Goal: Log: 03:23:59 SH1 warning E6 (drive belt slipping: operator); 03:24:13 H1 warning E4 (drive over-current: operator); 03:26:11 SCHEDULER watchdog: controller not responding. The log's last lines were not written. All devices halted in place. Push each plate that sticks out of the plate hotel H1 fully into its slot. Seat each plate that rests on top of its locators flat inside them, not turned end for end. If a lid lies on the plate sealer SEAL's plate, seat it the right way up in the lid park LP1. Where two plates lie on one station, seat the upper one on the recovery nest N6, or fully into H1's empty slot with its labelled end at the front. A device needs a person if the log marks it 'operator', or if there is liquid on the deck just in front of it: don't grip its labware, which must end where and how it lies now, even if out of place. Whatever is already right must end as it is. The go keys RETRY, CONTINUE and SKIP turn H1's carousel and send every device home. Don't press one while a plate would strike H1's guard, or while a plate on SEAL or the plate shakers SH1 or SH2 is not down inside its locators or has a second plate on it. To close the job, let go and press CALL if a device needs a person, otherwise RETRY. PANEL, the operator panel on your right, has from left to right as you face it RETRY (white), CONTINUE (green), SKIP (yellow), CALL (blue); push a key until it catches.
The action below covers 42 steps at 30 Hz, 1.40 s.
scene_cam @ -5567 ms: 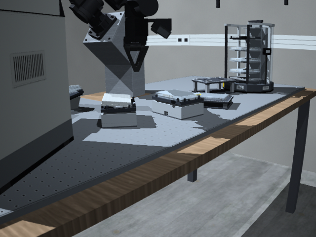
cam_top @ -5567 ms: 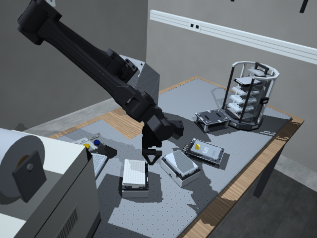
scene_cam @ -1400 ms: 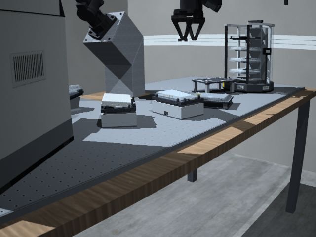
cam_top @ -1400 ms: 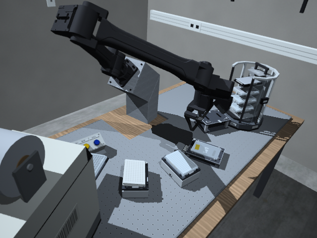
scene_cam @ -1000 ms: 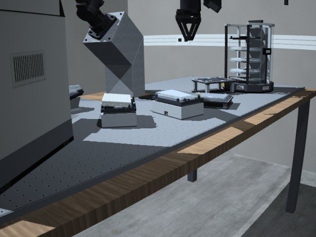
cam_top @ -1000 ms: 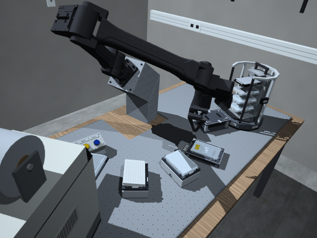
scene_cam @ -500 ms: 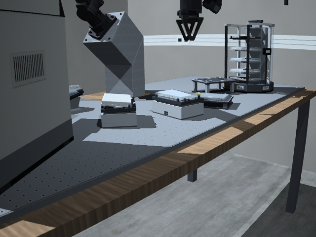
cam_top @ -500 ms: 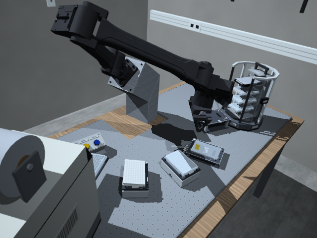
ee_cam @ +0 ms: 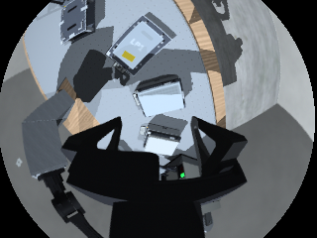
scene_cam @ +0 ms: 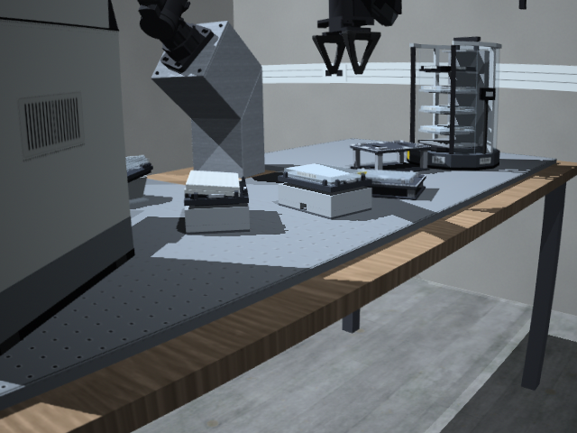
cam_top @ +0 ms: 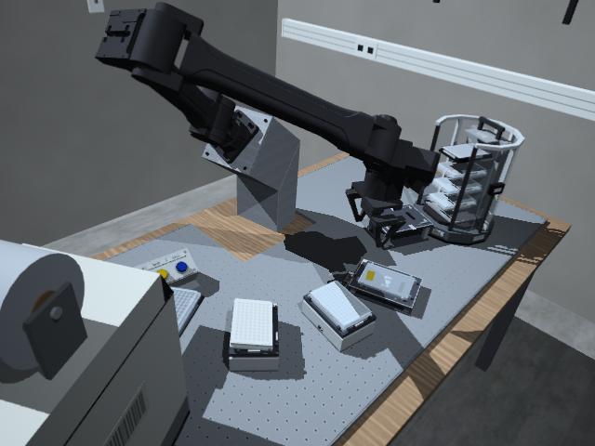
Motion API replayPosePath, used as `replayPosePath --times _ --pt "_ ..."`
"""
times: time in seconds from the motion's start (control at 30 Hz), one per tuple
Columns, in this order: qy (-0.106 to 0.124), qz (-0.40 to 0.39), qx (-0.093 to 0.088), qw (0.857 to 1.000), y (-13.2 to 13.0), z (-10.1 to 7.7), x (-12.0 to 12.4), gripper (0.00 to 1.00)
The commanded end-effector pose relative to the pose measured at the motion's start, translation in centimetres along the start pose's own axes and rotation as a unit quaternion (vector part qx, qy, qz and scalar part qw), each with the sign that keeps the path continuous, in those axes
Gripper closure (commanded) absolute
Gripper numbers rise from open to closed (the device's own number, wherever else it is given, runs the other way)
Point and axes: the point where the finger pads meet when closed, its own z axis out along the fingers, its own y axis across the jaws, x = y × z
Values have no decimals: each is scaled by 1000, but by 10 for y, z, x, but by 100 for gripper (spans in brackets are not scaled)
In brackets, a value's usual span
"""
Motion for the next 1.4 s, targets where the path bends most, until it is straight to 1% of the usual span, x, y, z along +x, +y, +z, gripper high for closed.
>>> replayPosePath --times 0.0,0.27,0.4,0.43,0.77,0.8,0.87,1.07,1.13,1.17,1.2,1.37 --pt "-14 -44 14 999 -12 -16 -5 0" --pt "-12 -136 15 991 -12 -16 -5 0" --pt "-12 -136 15 991 -12 -15 -5 0" --pt "-6 -133 7 991 -8 -7 -3 0" --pt "-6 -133 7 991 -8 -7 -3 0" --pt "-3 -132 1 991 -6 4 3 0" --pt "2 -141 -5 990 1 15 0 0" --pt "2 -139 -3 990 -1 30 0 0" --pt "2 -139 -3 990 -1 30 0 0" --pt "-2 -140 2 990 -3 28 -4 0" --pt "2 -142 -4 990 2 36 0 0" --pt "3 -141 -5 990 2 50 1 0"
